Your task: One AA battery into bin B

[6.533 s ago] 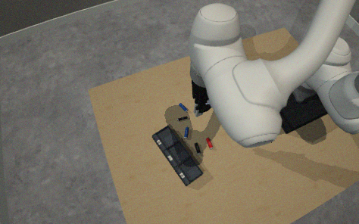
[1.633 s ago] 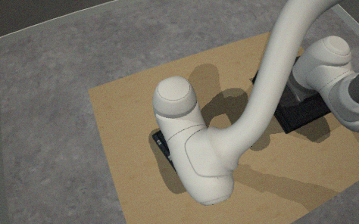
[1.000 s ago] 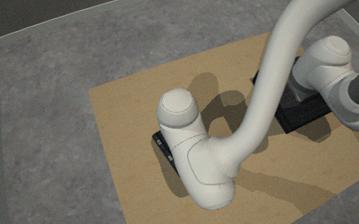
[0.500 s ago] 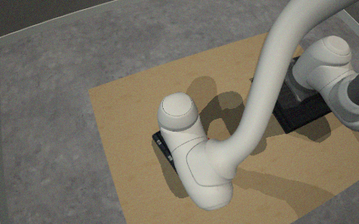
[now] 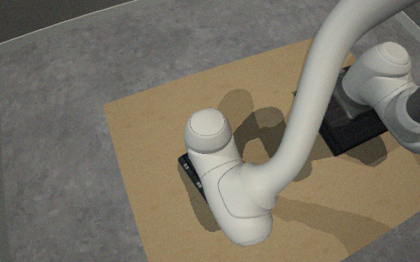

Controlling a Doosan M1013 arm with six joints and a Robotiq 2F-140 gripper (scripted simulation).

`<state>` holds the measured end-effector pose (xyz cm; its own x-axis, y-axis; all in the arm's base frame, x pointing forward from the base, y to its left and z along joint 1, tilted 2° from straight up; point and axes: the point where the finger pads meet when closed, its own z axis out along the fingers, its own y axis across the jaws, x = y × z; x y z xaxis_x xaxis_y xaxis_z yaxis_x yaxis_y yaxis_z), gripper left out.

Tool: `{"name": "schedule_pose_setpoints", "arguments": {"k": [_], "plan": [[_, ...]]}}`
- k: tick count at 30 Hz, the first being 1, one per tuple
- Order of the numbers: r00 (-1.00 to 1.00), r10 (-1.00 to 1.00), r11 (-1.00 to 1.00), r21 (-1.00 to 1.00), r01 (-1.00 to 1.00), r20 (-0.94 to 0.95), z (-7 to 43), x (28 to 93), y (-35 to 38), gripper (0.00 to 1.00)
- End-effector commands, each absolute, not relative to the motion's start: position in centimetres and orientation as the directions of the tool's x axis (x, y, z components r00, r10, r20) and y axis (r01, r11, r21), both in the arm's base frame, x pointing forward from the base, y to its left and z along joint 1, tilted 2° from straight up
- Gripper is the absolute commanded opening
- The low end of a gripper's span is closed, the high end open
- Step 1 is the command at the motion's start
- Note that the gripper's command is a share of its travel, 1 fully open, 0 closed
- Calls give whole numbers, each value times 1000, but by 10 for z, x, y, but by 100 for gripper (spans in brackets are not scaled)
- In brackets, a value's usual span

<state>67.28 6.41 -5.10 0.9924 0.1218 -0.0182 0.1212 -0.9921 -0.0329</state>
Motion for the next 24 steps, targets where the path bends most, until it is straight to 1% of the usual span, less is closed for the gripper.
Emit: {"name": "schedule_pose_setpoints", "arguments": {"k": [1, 24], "plan": [[992, 122, -992, -33, 121, -18, -51, 673, 64, 5], [992, 122, -992, -33, 121, -18, -47, 673, 64, 5]]}}
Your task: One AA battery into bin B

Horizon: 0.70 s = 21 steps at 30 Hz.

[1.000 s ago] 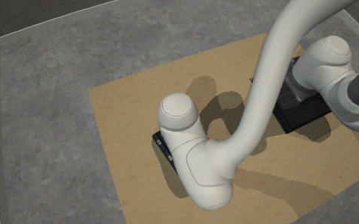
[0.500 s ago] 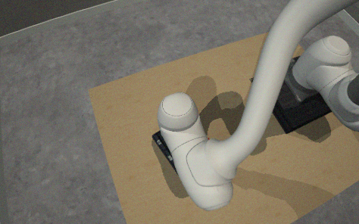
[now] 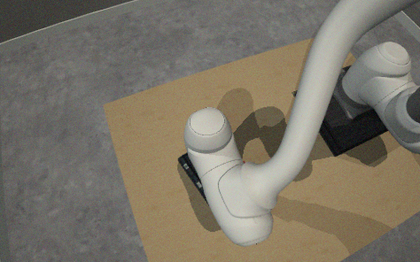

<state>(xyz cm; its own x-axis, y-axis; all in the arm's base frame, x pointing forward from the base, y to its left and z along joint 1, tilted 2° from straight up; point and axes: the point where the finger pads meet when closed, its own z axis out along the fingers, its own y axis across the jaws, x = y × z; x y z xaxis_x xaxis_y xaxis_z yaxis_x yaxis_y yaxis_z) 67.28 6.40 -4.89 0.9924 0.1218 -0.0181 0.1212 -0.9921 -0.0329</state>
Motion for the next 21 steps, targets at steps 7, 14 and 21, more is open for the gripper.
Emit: {"name": "schedule_pose_setpoints", "arguments": {"k": [7, 14, 21], "plan": [[992, 122, -992, -33, 121, -18, -40, 673, 64, 5], [992, 122, -992, -33, 121, -18, -31, 673, 64, 5], [992, 122, -992, -33, 121, -18, -20, 673, 63, 5]]}}
